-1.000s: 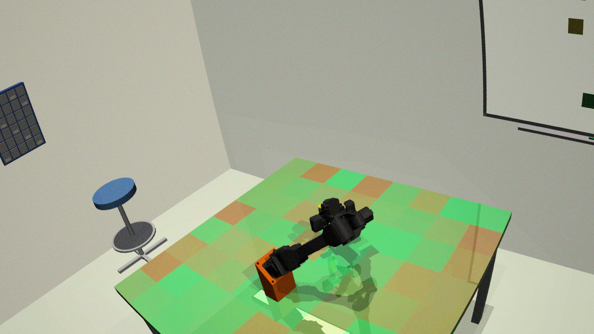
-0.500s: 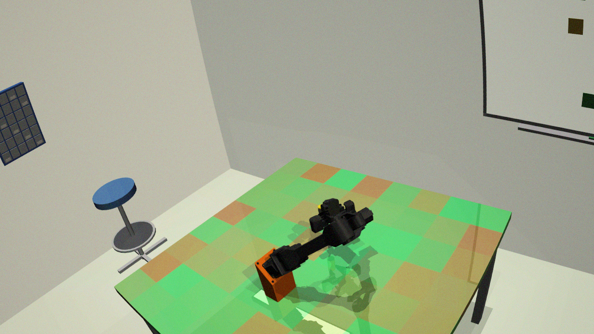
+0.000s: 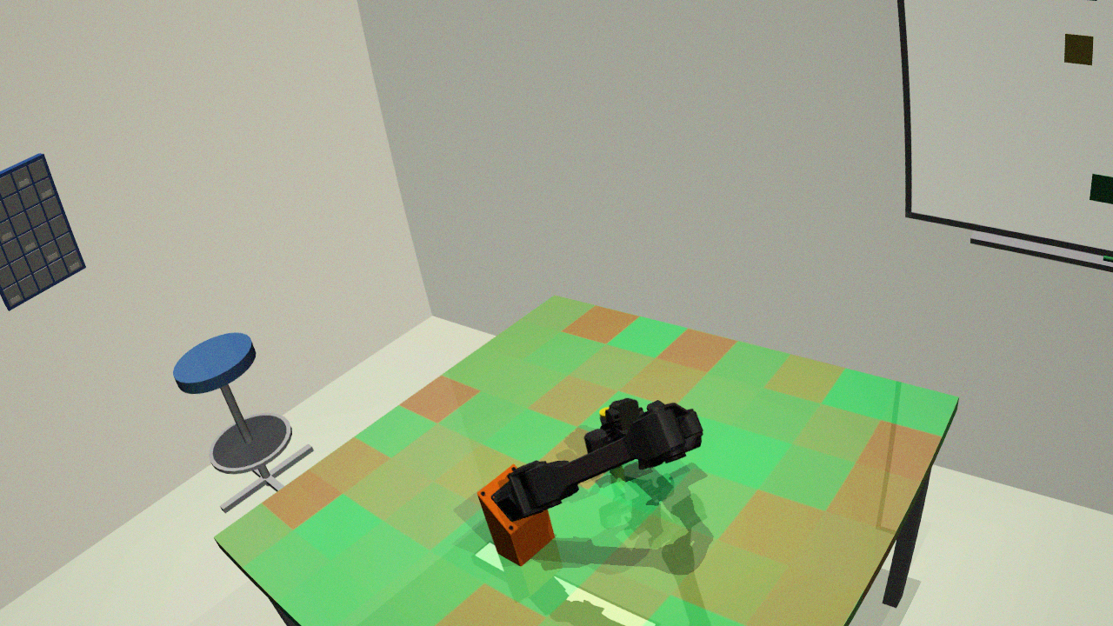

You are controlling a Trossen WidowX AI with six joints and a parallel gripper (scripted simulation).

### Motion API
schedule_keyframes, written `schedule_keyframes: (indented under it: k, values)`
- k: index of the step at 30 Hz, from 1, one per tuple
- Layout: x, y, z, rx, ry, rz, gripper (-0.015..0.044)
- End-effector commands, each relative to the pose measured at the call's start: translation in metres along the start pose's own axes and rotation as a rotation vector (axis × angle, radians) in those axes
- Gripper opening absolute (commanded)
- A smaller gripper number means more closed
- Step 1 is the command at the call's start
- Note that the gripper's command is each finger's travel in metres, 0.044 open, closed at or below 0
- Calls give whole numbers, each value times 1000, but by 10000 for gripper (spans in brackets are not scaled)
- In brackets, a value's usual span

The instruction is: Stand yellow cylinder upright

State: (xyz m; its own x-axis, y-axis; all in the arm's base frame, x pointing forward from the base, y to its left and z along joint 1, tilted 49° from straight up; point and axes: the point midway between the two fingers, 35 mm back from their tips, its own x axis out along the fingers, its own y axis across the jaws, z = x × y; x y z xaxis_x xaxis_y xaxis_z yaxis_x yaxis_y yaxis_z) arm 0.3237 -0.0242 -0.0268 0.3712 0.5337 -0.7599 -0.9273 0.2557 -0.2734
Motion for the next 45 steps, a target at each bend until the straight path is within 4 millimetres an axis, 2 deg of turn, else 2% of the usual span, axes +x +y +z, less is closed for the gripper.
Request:
schedule_keyframes:
  k: [1,10,21,32,36,39,45]
  values:
    - [1,-1,-15,-7,-5,-7,105]
    - [5,-1,-39,5,0,0,105]
    - [5,-1,-40,5,1,0,105]
    - [5,-1,-40,5,1,0,394]
    - [5,-1,-40,5,1,0,400]
    - [4,-3,-29,3,1,0,400]
    - [-1,-4,16,-3,-1,-4,400]
